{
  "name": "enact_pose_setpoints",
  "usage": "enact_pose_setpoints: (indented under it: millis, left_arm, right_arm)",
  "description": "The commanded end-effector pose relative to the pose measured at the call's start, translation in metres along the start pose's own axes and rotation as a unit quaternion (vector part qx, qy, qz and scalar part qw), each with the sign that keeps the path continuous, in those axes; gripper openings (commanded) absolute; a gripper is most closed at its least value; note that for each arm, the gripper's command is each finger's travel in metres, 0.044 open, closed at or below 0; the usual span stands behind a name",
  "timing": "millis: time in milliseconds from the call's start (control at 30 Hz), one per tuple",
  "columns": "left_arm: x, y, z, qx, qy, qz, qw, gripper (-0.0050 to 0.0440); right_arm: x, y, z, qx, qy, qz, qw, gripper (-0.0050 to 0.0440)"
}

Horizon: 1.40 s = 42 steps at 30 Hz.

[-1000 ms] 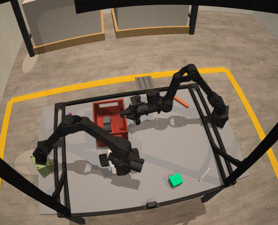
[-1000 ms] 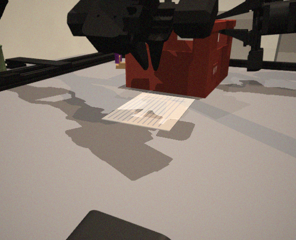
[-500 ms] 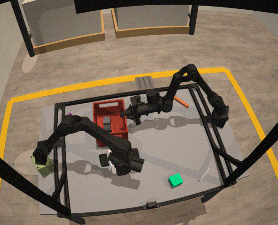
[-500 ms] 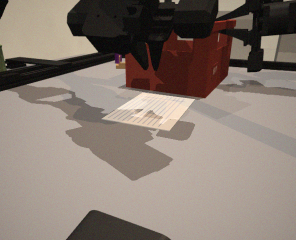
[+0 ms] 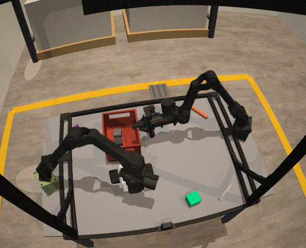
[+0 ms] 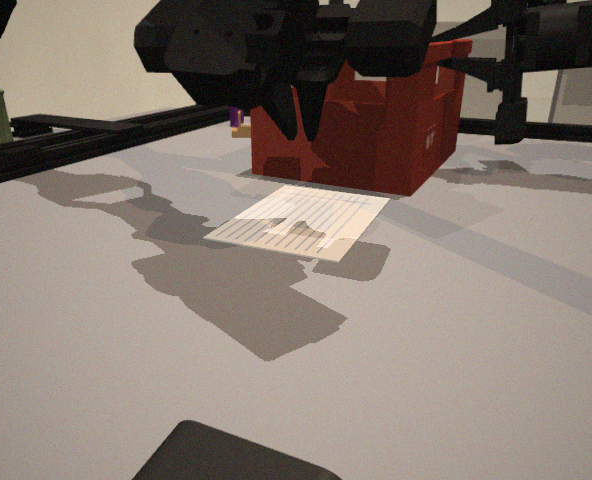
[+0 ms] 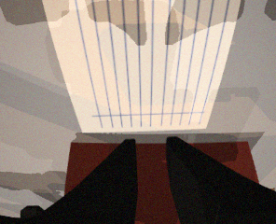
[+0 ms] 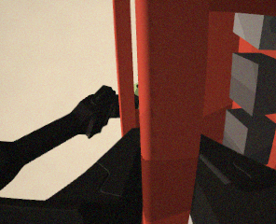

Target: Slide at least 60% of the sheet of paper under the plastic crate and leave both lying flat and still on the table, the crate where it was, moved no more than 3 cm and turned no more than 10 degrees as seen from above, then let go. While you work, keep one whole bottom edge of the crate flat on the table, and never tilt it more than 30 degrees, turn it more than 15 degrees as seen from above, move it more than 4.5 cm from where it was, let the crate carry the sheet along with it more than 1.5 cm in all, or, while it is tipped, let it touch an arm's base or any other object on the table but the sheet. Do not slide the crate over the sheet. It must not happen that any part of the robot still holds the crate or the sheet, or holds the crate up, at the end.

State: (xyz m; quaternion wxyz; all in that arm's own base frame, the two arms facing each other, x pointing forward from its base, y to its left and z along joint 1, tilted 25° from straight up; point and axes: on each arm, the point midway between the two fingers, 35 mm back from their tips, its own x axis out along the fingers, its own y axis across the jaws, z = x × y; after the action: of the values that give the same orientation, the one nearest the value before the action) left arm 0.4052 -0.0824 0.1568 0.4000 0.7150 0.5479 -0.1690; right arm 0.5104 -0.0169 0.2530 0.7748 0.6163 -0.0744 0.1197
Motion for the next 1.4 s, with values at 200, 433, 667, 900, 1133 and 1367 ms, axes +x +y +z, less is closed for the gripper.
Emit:
enact_pose_setpoints:
  millis: [200,433,667,900,1133,1367]
  left_arm:
    - [0.0,0.0,0.0,0.002,0.002,0.0,1.0,0.006]
    - [0.0,0.0,0.0,0.002,0.002,0.0,1.0,0.006]
    - [0.0,0.0,0.0,0.002,0.002,0.0,1.0,0.006]
    - [0.0,0.0,0.0,0.002,0.002,0.0,1.0,0.006]
    - [0.0,0.0,0.0,0.002,0.002,0.0,1.0,0.006]
    - [0.0,0.0,0.0,0.002,0.002,0.0,1.0,0.006]
  right_arm:
    - [0.003,0.005,0.0,0.002,-0.002,-0.008,1.0,0.0]
    - [0.01,0.012,0.001,0.007,-0.004,-0.032,0.999,0.0]
    - [0.011,0.019,0.001,0.008,-0.004,-0.039,0.999,0.0]
    - [0.011,0.02,0.001,0.008,-0.004,-0.039,0.999,0.0]
    - [0.01,0.022,0.001,0.008,-0.004,-0.039,0.999,0.0]
    - [0.01,0.023,0.001,0.008,-0.004,-0.039,0.999,0.0]
